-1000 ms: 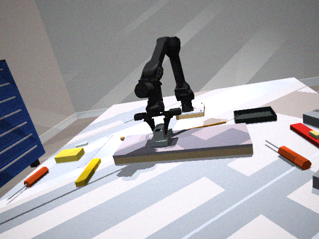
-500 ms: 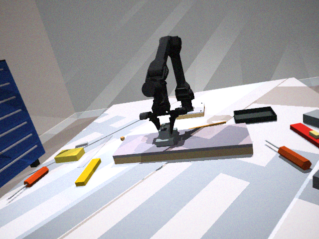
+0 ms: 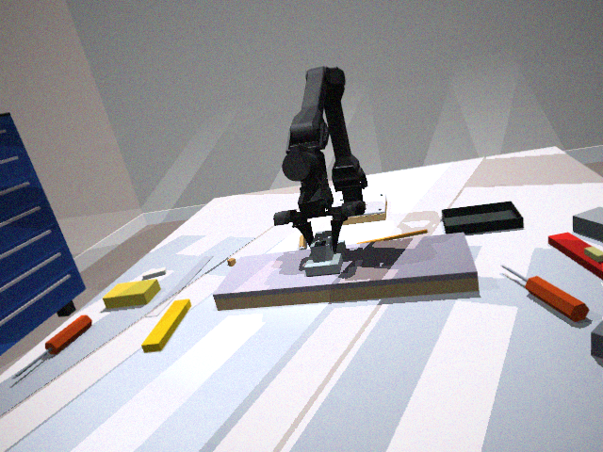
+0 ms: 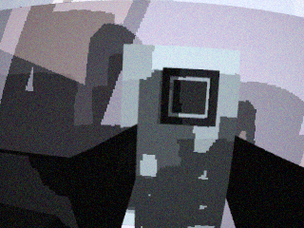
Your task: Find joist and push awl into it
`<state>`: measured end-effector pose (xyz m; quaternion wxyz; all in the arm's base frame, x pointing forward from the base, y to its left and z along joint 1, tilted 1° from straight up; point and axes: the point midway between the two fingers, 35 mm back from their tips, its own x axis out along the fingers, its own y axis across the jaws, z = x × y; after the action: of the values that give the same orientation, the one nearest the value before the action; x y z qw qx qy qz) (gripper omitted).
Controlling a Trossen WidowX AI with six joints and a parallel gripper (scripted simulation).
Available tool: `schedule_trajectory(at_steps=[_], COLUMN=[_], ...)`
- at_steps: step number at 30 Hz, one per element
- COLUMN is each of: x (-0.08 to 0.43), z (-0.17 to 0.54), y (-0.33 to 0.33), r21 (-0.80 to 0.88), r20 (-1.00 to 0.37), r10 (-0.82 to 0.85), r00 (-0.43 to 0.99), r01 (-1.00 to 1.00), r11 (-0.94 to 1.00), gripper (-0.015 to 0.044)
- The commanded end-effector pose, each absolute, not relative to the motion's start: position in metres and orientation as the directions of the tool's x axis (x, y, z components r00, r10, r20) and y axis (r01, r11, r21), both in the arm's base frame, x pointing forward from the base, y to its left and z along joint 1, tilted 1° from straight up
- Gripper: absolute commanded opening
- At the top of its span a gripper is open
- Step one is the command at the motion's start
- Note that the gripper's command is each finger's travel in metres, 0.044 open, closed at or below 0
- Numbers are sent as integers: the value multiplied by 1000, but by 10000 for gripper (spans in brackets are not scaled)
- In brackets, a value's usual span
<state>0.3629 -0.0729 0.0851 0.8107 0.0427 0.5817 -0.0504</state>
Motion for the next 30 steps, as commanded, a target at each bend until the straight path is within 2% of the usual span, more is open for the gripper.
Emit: schedule_trajectory(at_steps=[1, 30], x=[364, 370], z=[85, 85], y=[-66, -21], r21=[11, 15], r20=[-948, -948], r10=[-31, -27], r00=[318, 318], r01=[130, 130], r11=[991, 991], gripper=[0, 0])
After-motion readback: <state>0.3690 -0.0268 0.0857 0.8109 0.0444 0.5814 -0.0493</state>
